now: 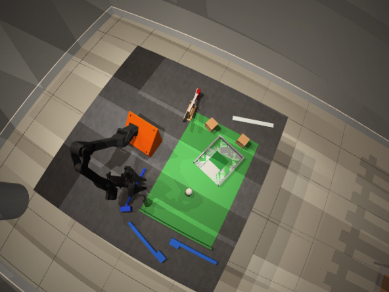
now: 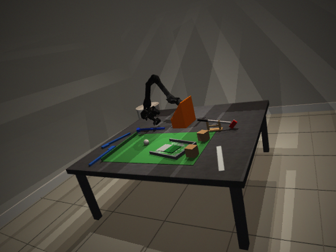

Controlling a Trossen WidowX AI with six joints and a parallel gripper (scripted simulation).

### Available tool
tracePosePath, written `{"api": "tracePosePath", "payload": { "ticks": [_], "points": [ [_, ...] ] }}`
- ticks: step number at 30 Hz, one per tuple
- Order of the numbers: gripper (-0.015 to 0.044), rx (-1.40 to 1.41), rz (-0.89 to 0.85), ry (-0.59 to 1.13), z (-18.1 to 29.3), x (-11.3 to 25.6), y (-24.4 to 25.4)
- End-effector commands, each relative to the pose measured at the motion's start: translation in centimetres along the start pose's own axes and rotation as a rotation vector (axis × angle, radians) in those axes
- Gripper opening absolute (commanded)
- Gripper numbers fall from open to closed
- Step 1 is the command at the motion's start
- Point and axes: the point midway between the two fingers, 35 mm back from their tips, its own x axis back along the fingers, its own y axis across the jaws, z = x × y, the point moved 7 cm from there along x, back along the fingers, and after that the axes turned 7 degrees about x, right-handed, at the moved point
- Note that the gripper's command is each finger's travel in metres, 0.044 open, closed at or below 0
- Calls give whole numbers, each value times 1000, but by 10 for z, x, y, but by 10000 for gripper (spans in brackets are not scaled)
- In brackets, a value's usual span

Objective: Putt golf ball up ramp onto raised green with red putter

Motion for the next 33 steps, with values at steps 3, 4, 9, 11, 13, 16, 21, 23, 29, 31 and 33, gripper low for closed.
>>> {"api": "tracePosePath", "payload": {
  "ticks": [3, 4, 9, 11, 13, 16, 21, 23, 29, 31, 33],
  "points": [
    [440, -56, -29, -72, -2, -17, -3],
    [440, -91, -52, -120, -4, -28, -5],
    [440, -233, -216, -335, -24, -85, -16],
    [440, -280, -301, -405, -35, -108, -22],
    [440, -324, -398, -465, -49, -131, -27],
    [440, -368, -557, -528, -74, -163, -35],
    [440, -381, -835, -554, -129, -209, -45],
    [440, -365, -936, -536, -155, -224, -48],
    [440, -263, -1192, -393, -239, -254, -52],
    [440, -214, -1255, -318, -267, -260, -49],
    [440, -159, -1305, -232, -296, -264, -44]
  ]
}}
